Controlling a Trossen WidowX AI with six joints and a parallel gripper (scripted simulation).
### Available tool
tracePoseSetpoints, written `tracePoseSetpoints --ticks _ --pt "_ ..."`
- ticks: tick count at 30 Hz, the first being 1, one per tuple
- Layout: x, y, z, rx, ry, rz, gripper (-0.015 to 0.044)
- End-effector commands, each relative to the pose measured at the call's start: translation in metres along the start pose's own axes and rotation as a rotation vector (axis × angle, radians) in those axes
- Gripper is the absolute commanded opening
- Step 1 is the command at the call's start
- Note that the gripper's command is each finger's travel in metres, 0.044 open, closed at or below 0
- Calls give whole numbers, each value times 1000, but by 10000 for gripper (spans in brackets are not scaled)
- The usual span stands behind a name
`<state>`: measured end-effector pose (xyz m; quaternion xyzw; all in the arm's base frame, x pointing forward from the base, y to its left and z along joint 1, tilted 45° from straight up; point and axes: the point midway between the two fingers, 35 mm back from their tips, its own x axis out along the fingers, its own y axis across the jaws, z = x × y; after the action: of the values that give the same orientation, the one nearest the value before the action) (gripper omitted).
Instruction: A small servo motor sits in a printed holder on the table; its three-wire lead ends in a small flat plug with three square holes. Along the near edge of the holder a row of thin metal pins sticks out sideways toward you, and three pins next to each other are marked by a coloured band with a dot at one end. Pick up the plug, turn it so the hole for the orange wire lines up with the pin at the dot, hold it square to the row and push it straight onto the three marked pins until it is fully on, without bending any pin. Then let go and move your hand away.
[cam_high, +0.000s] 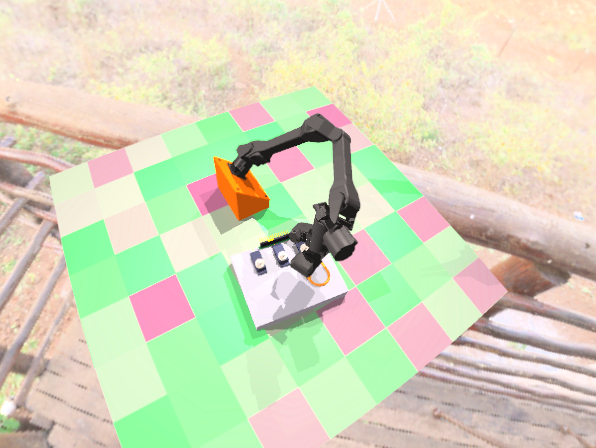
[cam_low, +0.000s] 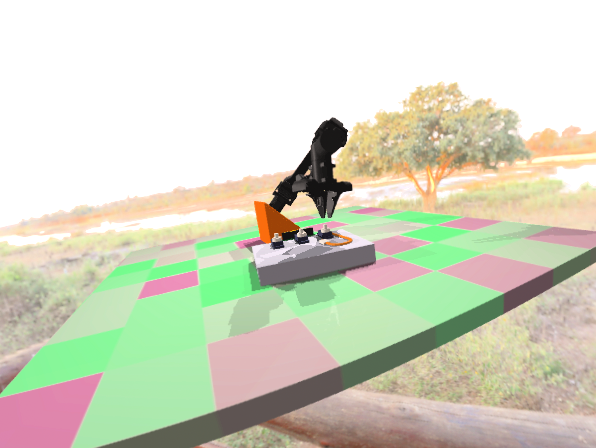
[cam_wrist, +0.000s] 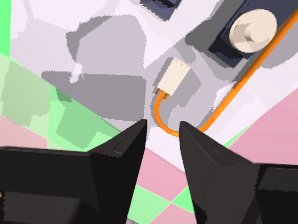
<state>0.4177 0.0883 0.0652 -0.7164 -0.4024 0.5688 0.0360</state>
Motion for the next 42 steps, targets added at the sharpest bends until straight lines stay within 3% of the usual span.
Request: tracePoseSetpoints --ticks 1,13,41,42 --pt "9 1 3 131 -29 -46 115" --pt "28 5 11 468 -115 -143 115" --pt "68 -2 14 471 -115 -145 115" --pt "68 -2 14 471 -115 -145 89"
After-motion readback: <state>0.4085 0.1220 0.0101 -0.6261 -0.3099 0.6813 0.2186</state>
